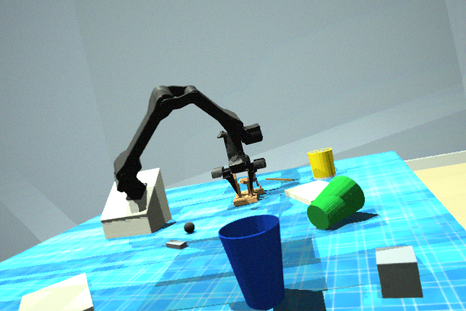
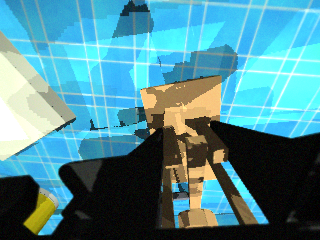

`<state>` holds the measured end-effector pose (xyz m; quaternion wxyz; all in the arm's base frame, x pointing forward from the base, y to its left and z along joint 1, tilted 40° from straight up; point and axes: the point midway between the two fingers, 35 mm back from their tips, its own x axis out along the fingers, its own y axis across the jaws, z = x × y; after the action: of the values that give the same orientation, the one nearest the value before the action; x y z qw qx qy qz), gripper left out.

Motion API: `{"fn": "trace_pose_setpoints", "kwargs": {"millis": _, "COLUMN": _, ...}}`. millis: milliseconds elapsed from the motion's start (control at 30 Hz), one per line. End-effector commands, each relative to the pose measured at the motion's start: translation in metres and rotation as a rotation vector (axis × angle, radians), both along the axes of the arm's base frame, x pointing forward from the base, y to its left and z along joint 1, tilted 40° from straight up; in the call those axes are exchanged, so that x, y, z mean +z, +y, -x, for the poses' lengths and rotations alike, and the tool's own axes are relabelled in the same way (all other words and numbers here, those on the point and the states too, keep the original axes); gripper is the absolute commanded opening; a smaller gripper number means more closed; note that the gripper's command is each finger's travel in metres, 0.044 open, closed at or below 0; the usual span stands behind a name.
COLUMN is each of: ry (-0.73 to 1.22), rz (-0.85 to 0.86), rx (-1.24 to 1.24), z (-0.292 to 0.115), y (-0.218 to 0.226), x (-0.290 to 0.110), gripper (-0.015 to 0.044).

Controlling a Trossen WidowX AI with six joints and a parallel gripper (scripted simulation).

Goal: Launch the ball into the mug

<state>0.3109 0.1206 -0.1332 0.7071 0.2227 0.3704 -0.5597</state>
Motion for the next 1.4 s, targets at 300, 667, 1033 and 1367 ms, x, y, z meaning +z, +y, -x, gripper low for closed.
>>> {"fn": "trace_pose_setpoints", "kwargs": {"millis": 300, "ry": 0.001, "rz": -0.002, "rx": 0.0, "z": 0.005, "y": 0.032, "x": 0.038, "gripper": 0.0}}
{"fn": "trace_pose_setpoints", "kwargs": {"millis": 667, "ry": 0.179, "rz": 0.027, "rx": 0.222, "z": 0.004, "y": 0.032, "x": 0.038, "gripper": 0.0}}
{"fn": "trace_pose_setpoints", "kwargs": {"millis": 1033, "ry": 0.41, "rz": 0.065, "rx": 0.508, "z": -0.001, "y": 0.034, "x": 0.035, "gripper": 0.0}}
{"fn": "trace_pose_setpoints", "kwargs": {"millis": 1367, "ry": 0.586, "rz": 0.095, "rx": 0.727, "z": -0.014, "y": 0.043, "x": 0.029, "gripper": 0.0}}
